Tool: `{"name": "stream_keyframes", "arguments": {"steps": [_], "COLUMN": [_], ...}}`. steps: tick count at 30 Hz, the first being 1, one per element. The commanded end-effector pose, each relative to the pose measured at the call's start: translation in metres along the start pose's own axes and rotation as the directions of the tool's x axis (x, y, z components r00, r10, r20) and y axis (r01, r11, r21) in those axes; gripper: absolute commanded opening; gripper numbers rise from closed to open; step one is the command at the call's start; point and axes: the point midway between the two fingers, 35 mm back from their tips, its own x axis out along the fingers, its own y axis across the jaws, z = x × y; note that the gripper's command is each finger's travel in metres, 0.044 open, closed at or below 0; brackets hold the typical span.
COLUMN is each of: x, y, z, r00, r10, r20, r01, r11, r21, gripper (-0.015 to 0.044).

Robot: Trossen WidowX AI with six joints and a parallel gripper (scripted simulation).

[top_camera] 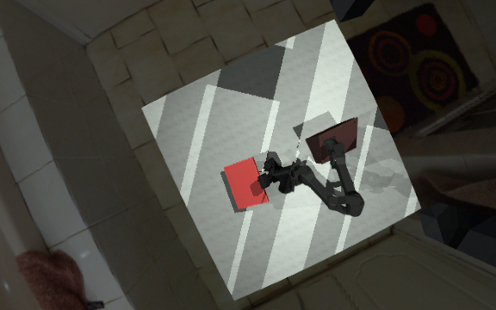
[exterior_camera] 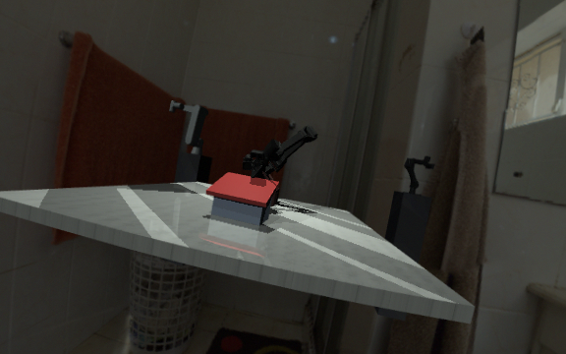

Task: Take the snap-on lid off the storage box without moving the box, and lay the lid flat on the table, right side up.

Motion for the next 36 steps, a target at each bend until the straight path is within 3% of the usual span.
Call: {"name": "stream_keyframes", "arguments": {"steps": [1, 36], "x": [-0.002, -0.011], "y": [0.010, 0.064], "z": [-0.001, -0.002], "r00": [1.000, 1.000], "r10": [0.009, 0.010], "r20": [-0.004, -0.003], "r01": [-0.009, -0.010], "r11": [1.000, 1.000], "r21": [-0.008, -0.010], "gripper": [0.0000, 0.0000]}}
